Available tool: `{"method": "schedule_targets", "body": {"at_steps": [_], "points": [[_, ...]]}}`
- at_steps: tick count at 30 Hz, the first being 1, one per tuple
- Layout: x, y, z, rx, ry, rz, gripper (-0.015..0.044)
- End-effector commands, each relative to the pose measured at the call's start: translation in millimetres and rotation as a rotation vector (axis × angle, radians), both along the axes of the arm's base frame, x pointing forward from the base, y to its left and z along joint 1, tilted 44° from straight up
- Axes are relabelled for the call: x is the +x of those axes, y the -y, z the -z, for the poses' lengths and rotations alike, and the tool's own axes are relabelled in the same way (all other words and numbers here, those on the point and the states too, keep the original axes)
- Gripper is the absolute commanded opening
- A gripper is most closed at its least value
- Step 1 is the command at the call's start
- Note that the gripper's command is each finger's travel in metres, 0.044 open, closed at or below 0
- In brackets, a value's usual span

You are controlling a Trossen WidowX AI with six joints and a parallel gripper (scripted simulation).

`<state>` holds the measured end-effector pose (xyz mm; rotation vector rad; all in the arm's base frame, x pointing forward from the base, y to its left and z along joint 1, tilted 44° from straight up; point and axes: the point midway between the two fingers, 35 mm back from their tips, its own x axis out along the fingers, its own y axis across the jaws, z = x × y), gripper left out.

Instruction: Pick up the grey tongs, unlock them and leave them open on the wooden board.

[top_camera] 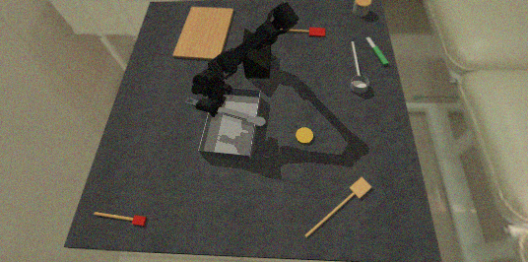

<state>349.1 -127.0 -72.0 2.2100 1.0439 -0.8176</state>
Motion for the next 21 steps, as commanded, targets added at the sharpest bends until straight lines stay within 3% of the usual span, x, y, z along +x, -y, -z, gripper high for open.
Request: {"method": "schedule_targets", "body": {"at_steps": [1, 21], "points": [[2.5, 2.8, -0.6, -0.006, -0.002, -0.019, -0.015], [4.8, 7.0, 10.3, -0.004, -0.112, -0.255, -0.015]]}}
